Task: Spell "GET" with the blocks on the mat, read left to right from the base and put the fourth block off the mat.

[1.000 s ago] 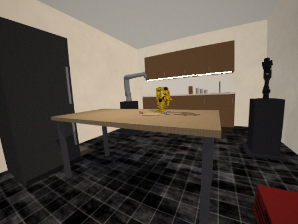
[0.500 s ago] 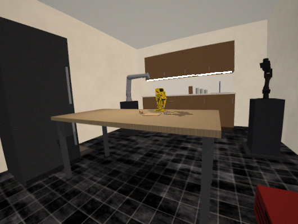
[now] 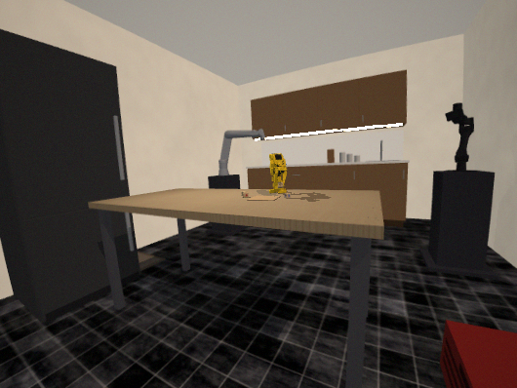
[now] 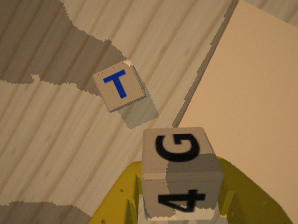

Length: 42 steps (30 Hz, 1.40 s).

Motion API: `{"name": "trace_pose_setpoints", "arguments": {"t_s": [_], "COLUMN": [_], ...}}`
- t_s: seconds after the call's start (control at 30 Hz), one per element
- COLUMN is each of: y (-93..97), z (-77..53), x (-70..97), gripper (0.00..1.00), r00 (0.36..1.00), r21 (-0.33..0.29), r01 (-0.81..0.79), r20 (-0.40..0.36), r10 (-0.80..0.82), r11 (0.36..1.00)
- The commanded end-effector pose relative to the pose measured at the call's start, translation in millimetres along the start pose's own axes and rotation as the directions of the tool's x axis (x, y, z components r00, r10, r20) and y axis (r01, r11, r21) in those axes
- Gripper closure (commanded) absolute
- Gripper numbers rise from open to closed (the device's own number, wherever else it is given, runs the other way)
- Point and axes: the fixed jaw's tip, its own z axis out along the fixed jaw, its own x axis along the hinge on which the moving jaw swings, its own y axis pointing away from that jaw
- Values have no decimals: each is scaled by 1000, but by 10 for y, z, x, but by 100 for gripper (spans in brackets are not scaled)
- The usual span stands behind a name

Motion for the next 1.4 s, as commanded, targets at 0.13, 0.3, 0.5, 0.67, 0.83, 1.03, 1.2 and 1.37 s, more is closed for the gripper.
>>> {"name": "trace_pose_setpoints", "arguments": {"t_s": [0.13,0.3,0.5,0.67,0.83,1.03,1.2,1.37], "y": [-209,-310,-457,-490,-490,-514,-576,-631], "z": [-9,-1,-3,-6,-6,7,37,59], "x": [-172,-199,-224,-228,-228,-247,-289,-321], "gripper": [100,100,100,100,100,100,100,100], "r00": [974,953,913,903,903,895,874,855], "r21": [49,70,101,107,107,110,118,125], "r01": [-95,-140,-202,-216,-216,-225,-247,-266], "r20": [210,281,379,400,401,416,455,489], "r10": [83,115,150,156,157,160,168,174], "r11": [994,988,974,971,970,968,962,956]}}
